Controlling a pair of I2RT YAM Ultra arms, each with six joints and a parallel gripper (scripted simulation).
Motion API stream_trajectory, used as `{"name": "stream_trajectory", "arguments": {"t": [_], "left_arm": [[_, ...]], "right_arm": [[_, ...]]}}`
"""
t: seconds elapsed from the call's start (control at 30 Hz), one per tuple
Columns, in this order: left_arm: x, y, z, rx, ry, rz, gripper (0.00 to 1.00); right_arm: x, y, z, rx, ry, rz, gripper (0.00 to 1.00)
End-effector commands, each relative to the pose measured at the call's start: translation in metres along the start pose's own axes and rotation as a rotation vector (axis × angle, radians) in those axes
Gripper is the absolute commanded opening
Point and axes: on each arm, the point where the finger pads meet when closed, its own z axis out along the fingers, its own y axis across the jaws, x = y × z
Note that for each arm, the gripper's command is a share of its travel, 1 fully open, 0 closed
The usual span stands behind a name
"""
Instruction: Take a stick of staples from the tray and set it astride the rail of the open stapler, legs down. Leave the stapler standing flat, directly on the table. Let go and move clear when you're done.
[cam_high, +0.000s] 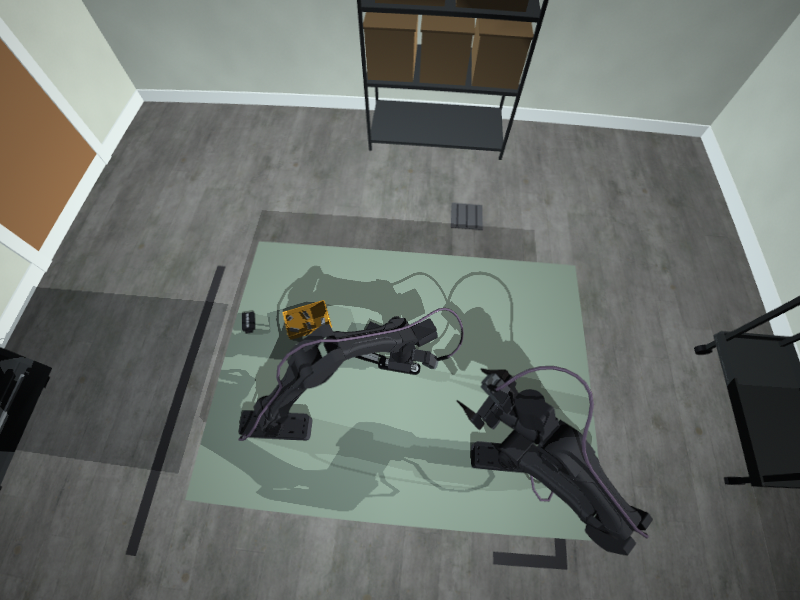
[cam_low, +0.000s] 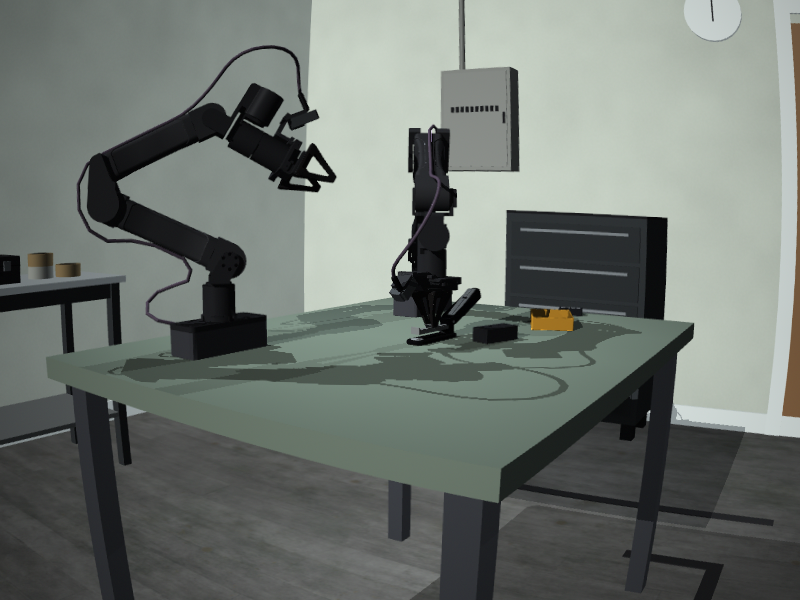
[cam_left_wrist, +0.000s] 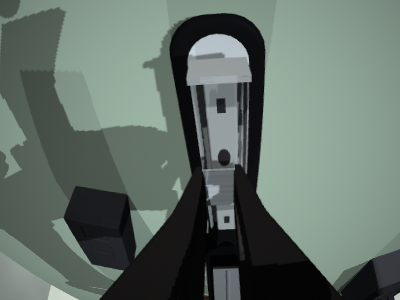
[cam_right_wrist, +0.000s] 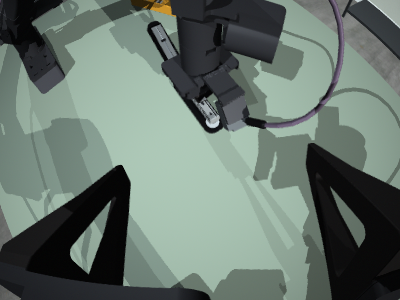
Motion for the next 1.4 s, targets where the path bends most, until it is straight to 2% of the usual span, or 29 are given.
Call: {"name": "stream_trajectory", "arguments": {"t": [0.0, 0.73, 0.97, 1.37], "left_arm": [[-0.002, 0.003, -0.003, 0.012, -0.011, -0.003, 0.06], [-0.003, -0.001, 0.003, 0.004, -0.022, -0.007, 0.06], [-0.007, 0.000, -0.006, -0.012, -0.020, -0.007, 0.06], [-0.008, -0.006, 0.007, 0.003, -0.020, -0.009, 0.06]], "right_arm": [[-0.004, -0.001, -0.005, 0.006, -0.027, 0.000, 1.00], [-0.004, -0.001, -0.005, 0.006, -0.027, 0.000, 1.00], [-0.004, -0.001, -0.005, 0.006, -0.027, 0.000, 1.00], [-0.004, -0.001, -0.005, 0.006, -0.027, 0.000, 1.00]]}}
